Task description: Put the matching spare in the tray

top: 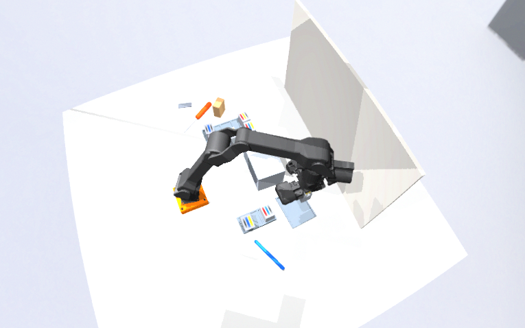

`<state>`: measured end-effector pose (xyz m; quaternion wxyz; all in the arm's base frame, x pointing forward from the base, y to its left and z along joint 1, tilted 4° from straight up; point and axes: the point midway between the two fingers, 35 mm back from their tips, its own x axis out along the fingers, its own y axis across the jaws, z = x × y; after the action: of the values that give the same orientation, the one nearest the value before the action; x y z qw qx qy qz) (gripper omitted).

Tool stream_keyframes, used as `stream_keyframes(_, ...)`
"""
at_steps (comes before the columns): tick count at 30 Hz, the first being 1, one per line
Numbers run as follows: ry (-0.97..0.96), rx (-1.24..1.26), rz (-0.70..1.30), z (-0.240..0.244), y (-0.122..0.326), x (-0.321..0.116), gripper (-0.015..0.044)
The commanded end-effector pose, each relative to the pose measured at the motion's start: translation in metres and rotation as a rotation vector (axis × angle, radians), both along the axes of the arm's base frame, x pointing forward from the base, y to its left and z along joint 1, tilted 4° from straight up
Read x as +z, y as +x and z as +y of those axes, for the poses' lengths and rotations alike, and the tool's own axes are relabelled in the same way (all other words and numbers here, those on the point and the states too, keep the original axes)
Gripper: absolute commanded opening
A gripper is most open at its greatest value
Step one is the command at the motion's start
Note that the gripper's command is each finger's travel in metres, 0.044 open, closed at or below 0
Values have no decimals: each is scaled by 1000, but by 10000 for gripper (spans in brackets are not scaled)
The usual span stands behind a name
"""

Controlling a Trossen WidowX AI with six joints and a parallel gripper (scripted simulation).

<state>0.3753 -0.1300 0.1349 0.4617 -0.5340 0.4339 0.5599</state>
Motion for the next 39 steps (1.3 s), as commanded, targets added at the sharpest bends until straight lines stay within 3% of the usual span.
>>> stream_keyframes(1, -4, 2, -1, -1, 1, -3, 0)
stream_keyframes(39, -4, 2, -1, 0, 3, -29, 0)
